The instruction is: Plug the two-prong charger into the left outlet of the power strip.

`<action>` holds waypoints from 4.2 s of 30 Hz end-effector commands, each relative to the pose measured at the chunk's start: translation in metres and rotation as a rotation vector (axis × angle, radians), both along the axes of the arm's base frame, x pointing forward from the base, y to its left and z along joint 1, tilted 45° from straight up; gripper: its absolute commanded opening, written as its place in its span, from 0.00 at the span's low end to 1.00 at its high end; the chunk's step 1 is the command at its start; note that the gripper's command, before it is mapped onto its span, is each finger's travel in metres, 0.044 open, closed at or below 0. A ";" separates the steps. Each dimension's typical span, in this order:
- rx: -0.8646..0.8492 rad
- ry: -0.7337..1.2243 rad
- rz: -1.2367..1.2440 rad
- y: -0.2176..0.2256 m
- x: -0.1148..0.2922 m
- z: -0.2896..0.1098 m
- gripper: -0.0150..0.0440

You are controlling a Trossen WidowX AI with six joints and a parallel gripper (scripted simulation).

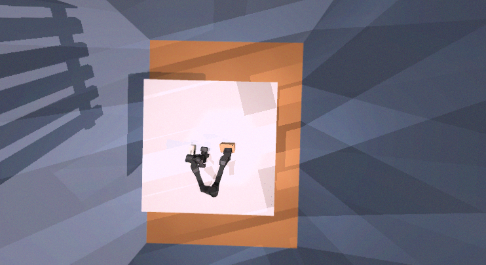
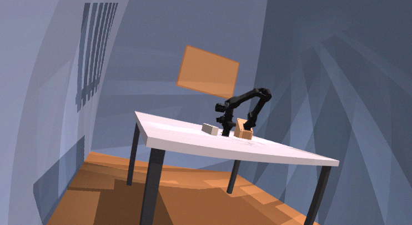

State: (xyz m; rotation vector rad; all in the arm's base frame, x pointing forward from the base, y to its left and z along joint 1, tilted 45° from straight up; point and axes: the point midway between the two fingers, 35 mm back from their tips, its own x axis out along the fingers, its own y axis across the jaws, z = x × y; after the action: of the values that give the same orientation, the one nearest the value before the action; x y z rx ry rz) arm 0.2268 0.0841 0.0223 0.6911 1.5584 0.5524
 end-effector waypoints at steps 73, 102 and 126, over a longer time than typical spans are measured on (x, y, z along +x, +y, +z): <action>-0.002 -0.046 0.042 0.015 0.036 0.035 0.25; 0.001 -0.053 0.047 0.020 0.064 0.035 0.25; 0.001 -0.053 0.047 0.021 0.067 0.034 0.25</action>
State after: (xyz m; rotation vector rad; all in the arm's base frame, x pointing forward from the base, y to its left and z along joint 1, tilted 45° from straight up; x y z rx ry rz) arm 0.2924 0.1041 0.0568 0.6324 1.5266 0.6013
